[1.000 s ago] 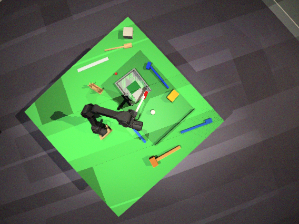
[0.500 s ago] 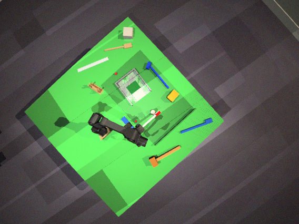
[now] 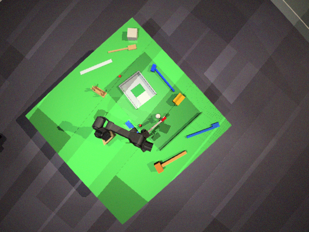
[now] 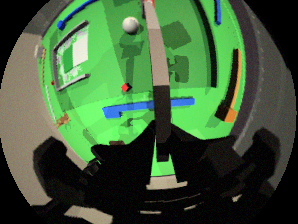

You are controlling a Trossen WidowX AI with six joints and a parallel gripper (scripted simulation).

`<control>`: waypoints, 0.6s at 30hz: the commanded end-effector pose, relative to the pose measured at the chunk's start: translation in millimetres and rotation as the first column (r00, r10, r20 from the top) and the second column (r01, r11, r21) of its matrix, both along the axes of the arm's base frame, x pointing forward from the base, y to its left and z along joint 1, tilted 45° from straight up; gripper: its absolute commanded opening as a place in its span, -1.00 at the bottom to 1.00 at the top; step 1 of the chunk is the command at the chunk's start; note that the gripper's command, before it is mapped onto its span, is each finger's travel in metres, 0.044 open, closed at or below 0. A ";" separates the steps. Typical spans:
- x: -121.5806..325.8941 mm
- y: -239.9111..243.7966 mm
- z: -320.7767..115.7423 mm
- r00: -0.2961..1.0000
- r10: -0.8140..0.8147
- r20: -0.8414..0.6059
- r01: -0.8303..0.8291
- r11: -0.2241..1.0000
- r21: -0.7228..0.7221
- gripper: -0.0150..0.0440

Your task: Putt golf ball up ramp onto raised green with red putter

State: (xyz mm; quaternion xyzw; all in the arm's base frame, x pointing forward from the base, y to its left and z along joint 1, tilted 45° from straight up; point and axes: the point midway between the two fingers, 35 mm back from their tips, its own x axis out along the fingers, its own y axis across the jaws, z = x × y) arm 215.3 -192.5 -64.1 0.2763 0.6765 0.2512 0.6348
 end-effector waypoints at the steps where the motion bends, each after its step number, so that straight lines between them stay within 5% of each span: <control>1: 0.8 6.7 -5.7 1.000 -0.008 0.004 0.008 1.000 0.004 -0.49; 18: 0.5 22.6 -22.2 1.000 -0.008 0.005 0.008 1.000 0.004 -0.49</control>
